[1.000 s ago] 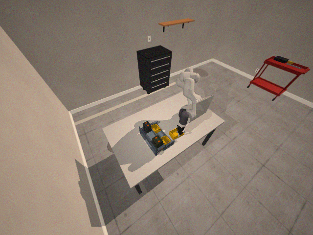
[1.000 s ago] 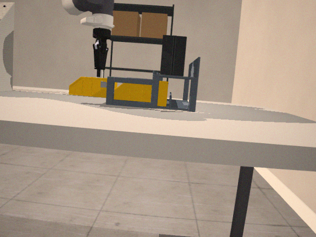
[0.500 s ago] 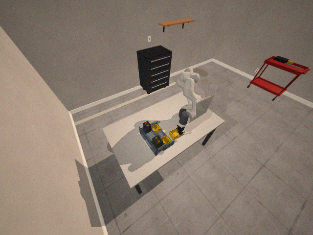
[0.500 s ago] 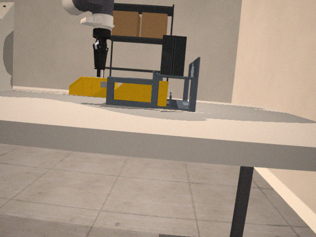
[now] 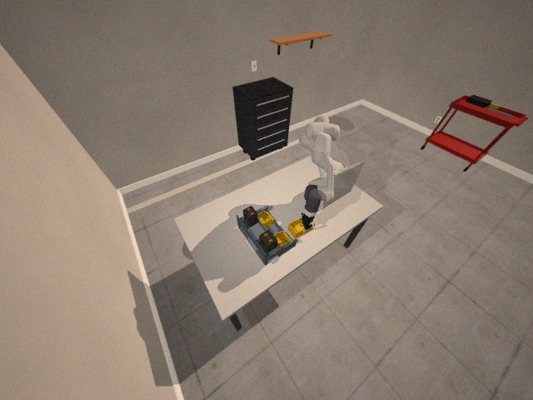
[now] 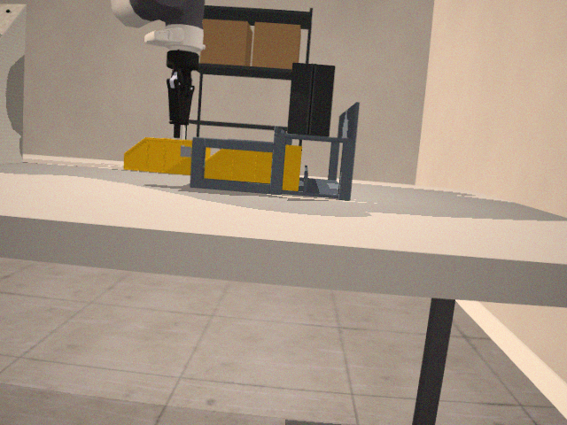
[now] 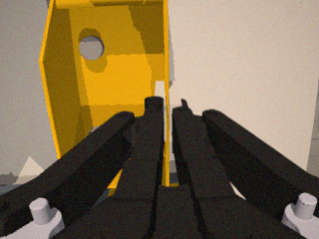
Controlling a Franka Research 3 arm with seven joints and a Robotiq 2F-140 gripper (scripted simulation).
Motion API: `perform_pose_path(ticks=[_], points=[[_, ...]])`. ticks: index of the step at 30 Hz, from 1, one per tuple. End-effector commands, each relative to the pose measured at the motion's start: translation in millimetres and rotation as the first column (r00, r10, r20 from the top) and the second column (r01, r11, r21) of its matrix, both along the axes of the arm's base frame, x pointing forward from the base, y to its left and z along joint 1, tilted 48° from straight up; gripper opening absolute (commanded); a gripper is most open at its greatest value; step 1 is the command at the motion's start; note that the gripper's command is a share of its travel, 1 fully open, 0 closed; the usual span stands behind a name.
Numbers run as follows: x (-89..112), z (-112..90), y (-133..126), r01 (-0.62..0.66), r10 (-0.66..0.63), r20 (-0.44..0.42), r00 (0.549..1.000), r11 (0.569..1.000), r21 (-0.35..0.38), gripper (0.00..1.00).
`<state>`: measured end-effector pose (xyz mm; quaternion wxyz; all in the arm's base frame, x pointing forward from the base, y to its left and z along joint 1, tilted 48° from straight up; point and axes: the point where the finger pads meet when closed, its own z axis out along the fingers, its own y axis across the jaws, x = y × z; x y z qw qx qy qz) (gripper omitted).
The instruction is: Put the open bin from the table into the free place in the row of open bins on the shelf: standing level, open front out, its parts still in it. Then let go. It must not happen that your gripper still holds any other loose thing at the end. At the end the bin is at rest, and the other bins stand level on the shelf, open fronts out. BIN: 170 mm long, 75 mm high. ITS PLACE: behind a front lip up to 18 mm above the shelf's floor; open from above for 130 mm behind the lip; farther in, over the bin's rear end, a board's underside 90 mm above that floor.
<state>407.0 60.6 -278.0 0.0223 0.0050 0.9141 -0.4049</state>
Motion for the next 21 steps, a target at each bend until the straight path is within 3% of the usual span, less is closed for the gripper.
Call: perform_pose_path(ticks=[1, 21], points=[[-0.5, -1.6, 1.0, 0.002, -0.002, 0.001, 1.000, 1.000, 0.004, 0.00], [-0.9, 5.1, 8.4, 0.002, -0.002, 0.001, 1.000, 1.000, 0.004, 0.00]])
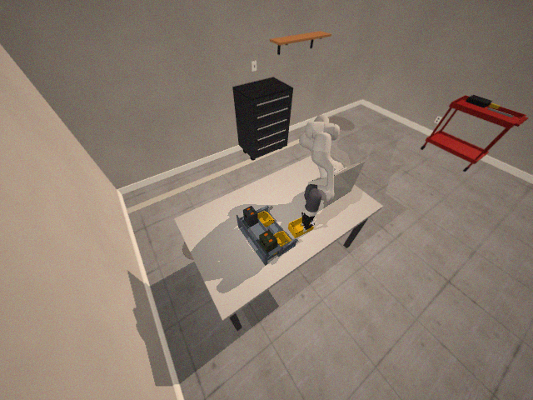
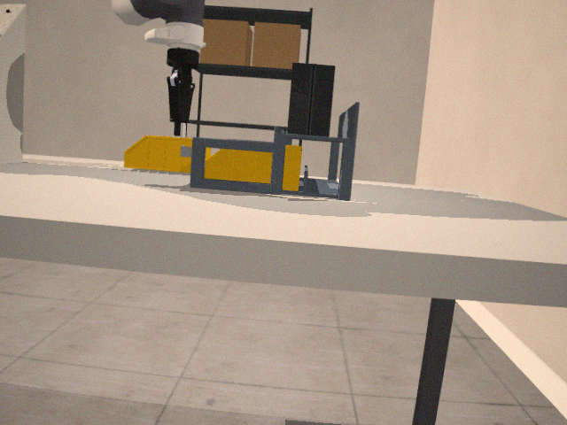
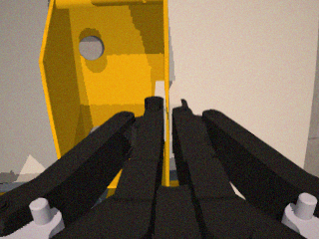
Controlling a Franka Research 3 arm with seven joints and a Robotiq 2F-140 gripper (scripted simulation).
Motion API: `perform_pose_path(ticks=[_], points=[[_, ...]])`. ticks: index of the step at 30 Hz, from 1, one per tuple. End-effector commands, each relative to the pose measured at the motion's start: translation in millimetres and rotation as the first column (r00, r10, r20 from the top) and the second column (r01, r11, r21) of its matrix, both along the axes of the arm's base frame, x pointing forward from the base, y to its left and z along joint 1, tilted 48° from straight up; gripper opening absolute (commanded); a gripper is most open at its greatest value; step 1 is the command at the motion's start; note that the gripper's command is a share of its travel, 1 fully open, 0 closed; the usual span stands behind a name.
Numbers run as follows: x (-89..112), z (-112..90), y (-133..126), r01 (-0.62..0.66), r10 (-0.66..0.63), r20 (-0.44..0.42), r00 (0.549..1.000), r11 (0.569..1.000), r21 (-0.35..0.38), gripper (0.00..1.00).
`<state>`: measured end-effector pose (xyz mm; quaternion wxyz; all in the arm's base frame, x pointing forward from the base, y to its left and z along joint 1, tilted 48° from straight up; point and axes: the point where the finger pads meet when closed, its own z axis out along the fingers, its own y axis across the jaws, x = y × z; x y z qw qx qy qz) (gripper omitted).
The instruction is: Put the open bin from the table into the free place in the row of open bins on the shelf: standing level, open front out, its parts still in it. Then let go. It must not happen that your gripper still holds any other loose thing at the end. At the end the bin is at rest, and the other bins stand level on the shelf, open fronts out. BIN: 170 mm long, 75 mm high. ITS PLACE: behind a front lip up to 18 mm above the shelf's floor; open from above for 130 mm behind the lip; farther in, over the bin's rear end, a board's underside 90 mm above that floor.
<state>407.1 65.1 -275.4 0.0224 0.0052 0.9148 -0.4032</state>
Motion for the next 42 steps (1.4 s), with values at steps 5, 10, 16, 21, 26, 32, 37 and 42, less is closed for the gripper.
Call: perform_pose_path(ticks=[5, 10, 16, 21, 26, 32, 37, 42], points=[[-1.2, 6.6, 8.3, 0.002, -0.002, 0.001, 1.000, 1.000, 0.000, 0.00], [-1.3, 9.1, 11.0, 0.002, -0.002, 0.001, 1.000, 1.000, 0.000, 0.00], [-1.6, 13.7, 16.0, 0.002, -0.002, 0.001, 1.000, 1.000, 0.000, 0.00], [-1.7, 16.5, 19.1, 0.002, -0.002, 0.001, 1.000, 1.000, 0.000, 0.00], [-1.8, 17.6, 20.3, 0.002, -0.002, 0.001, 1.000, 1.000, 0.000, 0.00], [-1.8, 18.5, 21.3, 0.002, -0.002, 0.001, 1.000, 1.000, 0.000, 0.00], [-1.8, 18.5, 21.4, 0.002, -0.002, 0.001, 1.000, 1.000, 0.000, 0.00], [-1.8, 18.5, 21.4, 0.002, -0.002, 0.001, 1.000, 1.000, 0.000, 0.00]])
